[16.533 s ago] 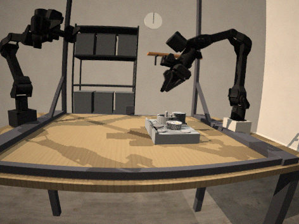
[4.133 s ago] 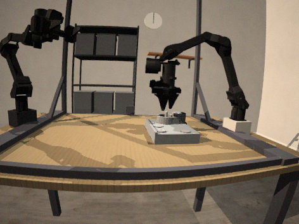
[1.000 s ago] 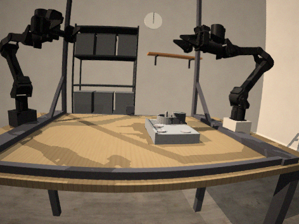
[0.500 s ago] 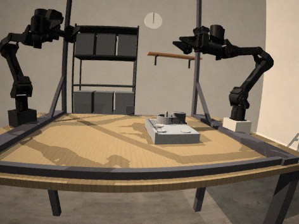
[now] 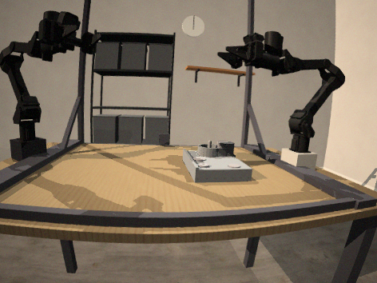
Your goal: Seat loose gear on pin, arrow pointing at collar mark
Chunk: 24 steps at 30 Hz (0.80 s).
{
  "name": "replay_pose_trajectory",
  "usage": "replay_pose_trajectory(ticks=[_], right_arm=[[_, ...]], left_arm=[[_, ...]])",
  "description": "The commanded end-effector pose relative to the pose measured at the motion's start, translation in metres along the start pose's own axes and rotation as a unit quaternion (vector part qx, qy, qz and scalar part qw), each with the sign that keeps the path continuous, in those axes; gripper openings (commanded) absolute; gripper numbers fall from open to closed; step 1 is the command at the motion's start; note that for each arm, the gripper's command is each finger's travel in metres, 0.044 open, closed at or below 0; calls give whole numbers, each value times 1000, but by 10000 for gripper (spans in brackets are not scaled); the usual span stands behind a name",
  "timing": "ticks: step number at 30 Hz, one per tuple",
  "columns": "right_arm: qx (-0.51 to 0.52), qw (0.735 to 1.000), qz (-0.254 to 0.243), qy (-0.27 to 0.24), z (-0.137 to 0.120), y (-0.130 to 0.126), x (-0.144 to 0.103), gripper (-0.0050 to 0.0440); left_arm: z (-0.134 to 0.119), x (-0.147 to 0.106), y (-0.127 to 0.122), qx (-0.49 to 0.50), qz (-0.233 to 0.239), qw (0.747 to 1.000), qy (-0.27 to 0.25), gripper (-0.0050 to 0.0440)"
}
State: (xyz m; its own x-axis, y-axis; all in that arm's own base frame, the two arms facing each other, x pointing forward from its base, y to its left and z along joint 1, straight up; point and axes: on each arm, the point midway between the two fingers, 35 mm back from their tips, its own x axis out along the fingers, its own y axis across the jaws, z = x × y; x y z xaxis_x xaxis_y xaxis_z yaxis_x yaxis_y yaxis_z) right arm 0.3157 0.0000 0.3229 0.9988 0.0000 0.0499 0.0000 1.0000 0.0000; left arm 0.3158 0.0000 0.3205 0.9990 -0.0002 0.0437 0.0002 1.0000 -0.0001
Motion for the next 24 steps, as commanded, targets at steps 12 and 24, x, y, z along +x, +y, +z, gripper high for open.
replay_pose_trajectory(ticks=[12, 24], right_arm=[[0, 1000, 0, -9, 7, 0, -1, 400], [0, 1000, 0, -9, 7, 0, -1, 400]], left_arm=[[11, -1, 0, 0, -1, 1000, -13, 369], [11, -1, 0, 0, -1, 1000, -14, 369]])
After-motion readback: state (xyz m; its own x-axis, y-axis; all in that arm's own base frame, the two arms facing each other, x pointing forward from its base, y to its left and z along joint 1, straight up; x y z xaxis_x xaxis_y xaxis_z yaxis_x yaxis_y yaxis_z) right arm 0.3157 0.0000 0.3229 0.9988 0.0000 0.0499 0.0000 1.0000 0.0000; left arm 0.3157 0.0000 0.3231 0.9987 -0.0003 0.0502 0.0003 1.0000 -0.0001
